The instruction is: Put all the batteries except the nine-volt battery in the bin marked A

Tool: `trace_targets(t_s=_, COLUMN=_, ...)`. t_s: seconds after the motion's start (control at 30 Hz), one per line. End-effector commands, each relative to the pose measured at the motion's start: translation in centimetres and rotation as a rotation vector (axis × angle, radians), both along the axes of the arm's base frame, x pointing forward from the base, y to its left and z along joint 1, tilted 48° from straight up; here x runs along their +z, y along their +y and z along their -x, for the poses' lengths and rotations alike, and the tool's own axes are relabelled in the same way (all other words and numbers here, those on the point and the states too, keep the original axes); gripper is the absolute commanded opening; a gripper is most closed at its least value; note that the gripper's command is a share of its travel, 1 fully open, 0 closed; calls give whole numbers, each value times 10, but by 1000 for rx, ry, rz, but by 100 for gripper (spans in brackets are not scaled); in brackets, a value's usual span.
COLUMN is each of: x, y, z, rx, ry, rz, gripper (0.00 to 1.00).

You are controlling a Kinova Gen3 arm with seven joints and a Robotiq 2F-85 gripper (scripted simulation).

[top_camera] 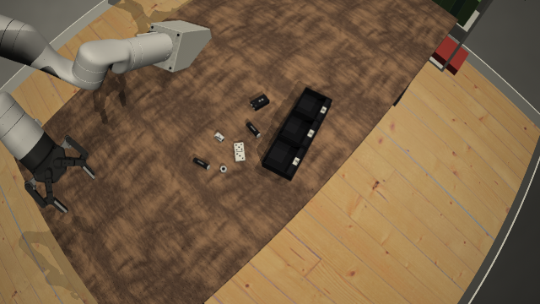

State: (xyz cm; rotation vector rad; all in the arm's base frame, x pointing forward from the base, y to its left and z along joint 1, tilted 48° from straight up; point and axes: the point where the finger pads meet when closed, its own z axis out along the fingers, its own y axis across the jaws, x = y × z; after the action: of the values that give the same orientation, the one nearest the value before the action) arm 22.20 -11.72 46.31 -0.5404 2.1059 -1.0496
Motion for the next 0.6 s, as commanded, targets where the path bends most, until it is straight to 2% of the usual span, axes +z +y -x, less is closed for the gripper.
trace_targets(t_s=0.0, x=0, y=0, z=0, rx=0, ry=-1, rz=0, gripper=100)
trace_targets(t_s=0.53, x=0, y=0, z=0, rx=0, ry=-1, rz=0, gripper=100)
trace_targets(t_s=0.57, x=-5, y=-6, z=-3, rx=0, ry=-4, rz=-2, gripper=9)
